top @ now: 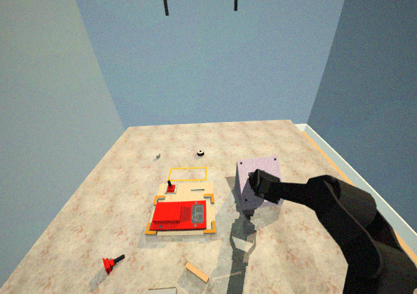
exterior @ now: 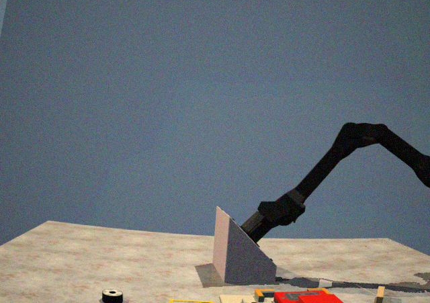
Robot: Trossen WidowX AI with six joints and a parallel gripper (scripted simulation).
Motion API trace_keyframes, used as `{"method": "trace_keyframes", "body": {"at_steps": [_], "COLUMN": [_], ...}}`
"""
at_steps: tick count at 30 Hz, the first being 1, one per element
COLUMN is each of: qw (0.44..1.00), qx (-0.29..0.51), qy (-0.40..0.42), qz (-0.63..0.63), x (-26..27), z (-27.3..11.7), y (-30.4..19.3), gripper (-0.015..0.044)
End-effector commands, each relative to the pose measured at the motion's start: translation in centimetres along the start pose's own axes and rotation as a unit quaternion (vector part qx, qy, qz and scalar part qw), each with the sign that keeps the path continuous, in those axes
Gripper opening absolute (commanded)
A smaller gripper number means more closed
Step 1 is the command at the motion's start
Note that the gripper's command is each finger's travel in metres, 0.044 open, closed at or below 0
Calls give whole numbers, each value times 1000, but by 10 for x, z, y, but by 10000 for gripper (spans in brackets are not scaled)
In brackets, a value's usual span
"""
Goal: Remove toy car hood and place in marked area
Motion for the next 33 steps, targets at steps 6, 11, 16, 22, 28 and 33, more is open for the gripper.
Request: {"method": "trace_keyframes", "body": {"at_steps": [6,11,16,22,28,33], "qw": [975,947,910,823,710,597], "qx": [35,68,100,161,233,298], "qy": [126,184,229,286,326,343], "qz": [179,254,332,463,580,661], "x": [65,92,114,142,164,176], "z": [-44,-74,-102,-148,-197,-240], "y": [1,1,5,15,29,43], "gripper": [440,440,440,440,440,440]}}
Point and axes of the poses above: the point midway between the two fingers, 35 mm back from their tips, its own z axis out along the fingers, its own x axis across the jaws, y = z × x, the point moved 10 cm from there along -z, back along the fingers, and after that the axes turned 5 degrees about -z, right-handed, at the moved point
